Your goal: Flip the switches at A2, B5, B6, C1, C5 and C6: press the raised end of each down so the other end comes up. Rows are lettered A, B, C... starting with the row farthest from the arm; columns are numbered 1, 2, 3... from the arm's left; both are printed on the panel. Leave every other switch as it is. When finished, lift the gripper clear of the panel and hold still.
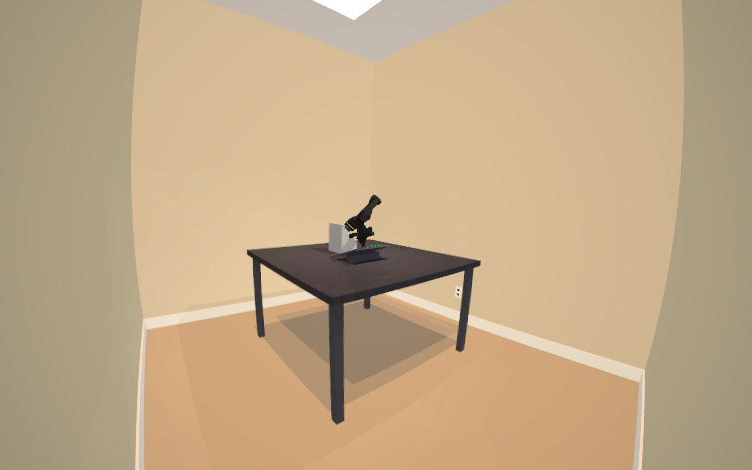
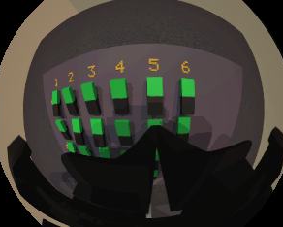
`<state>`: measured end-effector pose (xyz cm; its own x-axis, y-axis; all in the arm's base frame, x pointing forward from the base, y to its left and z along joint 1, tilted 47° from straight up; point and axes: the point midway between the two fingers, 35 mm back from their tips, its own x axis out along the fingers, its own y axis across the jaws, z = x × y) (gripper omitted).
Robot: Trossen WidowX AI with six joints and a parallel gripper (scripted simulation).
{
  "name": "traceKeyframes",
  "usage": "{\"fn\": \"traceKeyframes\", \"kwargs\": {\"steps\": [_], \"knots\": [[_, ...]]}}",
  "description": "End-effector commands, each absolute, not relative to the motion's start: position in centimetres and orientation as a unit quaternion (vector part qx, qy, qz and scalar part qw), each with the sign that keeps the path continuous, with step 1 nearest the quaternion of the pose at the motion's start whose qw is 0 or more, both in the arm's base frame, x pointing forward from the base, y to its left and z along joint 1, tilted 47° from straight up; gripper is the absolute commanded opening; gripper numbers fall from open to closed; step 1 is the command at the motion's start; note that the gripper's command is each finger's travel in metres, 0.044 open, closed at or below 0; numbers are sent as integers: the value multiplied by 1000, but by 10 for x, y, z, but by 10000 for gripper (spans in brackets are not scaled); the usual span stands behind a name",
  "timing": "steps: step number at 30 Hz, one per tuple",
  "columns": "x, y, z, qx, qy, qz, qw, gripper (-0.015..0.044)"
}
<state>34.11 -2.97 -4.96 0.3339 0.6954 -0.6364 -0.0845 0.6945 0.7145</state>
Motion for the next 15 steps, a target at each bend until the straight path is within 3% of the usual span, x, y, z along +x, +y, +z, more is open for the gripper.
{"fn": "traceKeyframes", "kwargs": {"steps": [1, 15], "knots": [[341, -29, -50, 298, 518, 255, 760, 0], [341, -28, -51, 298, 518, 255, 760, 0]]}}
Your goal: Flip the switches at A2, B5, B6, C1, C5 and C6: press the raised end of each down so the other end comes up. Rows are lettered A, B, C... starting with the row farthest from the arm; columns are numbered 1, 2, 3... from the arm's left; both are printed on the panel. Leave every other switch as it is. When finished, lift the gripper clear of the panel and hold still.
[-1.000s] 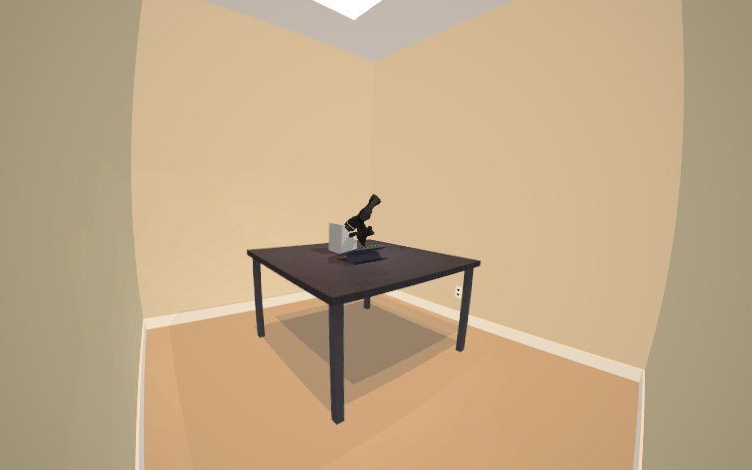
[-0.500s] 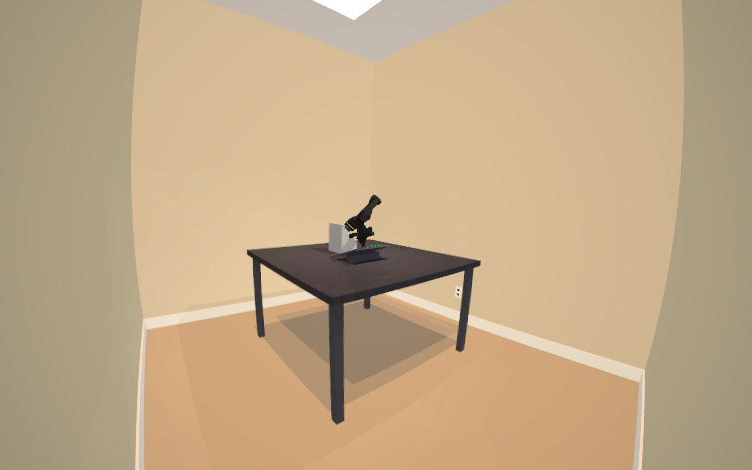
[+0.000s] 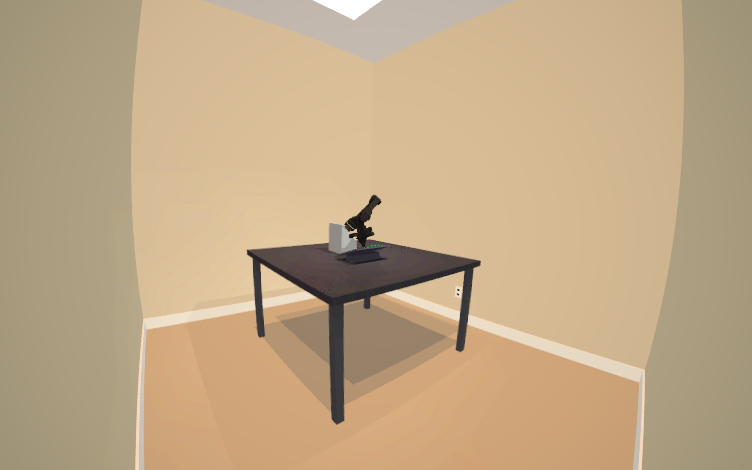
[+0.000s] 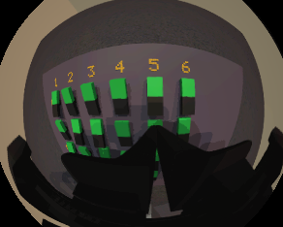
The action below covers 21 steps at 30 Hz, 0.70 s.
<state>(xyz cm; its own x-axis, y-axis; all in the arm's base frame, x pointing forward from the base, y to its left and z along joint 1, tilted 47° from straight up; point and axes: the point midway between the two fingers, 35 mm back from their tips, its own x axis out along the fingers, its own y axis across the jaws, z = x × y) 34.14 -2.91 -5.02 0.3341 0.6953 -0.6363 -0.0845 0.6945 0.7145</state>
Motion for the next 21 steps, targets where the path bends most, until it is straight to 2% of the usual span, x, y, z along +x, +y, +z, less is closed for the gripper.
{"fn": "traceKeyframes", "kwargs": {"steps": [1, 21], "knots": [[341, -28, -51, 298, 518, 255, 760, 0], [342, -26, -53, 298, 518, 255, 760, 0]]}}
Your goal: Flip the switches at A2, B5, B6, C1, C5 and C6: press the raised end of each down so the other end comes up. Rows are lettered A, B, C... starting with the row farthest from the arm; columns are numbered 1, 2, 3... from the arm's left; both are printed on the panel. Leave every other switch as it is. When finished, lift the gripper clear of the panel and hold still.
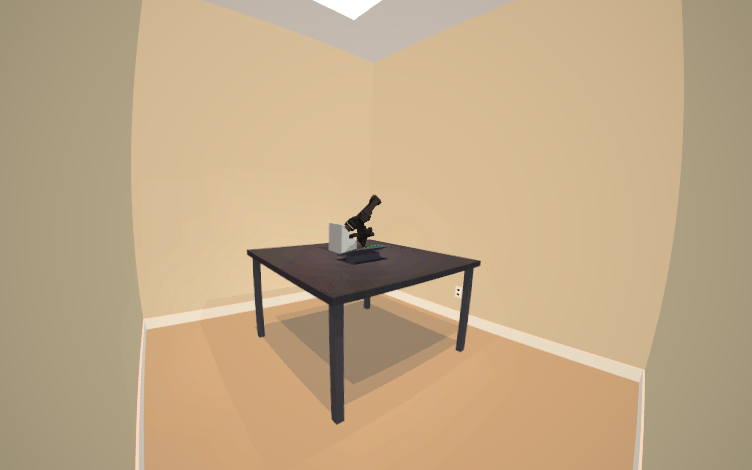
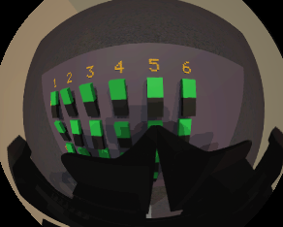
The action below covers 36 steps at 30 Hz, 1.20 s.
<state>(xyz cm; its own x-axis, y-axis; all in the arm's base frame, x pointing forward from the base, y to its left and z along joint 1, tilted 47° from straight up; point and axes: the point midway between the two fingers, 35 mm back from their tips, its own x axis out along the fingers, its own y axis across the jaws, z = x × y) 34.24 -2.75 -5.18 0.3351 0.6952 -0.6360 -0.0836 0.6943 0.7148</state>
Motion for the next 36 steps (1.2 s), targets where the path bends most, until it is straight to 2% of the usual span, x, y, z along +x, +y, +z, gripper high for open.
{"fn": "traceKeyframes", "kwargs": {"steps": [1, 16, 23, 36], "knots": [[342, -26, -53, 298, 518, 255, 760, 0], [343, -25, -54, 298, 518, 255, 760, 0], [319, -71, -14, 300, 509, 250, 767, 0], [305, -88, -43, 299, 509, 249, 768, 0]]}}
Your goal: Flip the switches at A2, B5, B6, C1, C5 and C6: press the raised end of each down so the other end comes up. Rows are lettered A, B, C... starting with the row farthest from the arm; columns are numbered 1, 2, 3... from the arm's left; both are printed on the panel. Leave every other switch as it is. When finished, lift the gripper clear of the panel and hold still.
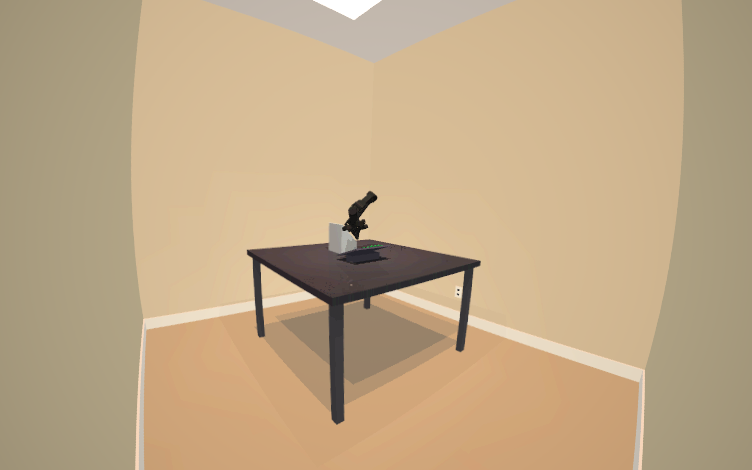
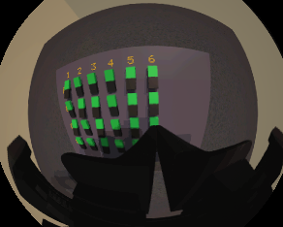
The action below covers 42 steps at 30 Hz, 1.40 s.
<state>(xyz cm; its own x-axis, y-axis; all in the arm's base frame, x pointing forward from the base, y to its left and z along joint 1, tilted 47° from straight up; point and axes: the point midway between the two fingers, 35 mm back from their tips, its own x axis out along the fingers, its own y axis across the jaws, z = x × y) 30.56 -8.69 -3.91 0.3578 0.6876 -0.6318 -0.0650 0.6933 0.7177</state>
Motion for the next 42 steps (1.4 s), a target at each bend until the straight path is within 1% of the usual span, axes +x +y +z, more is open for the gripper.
{"fn": "traceKeyframes", "kwargs": {"steps": [1, 5, 42], "knots": [[307, -84, -47, 300, 507, 248, 769, 0], [316, -64, -64, 303, 499, 246, 774, 0], [324, -47, -79, 304, 498, 247, 774, 0]]}}
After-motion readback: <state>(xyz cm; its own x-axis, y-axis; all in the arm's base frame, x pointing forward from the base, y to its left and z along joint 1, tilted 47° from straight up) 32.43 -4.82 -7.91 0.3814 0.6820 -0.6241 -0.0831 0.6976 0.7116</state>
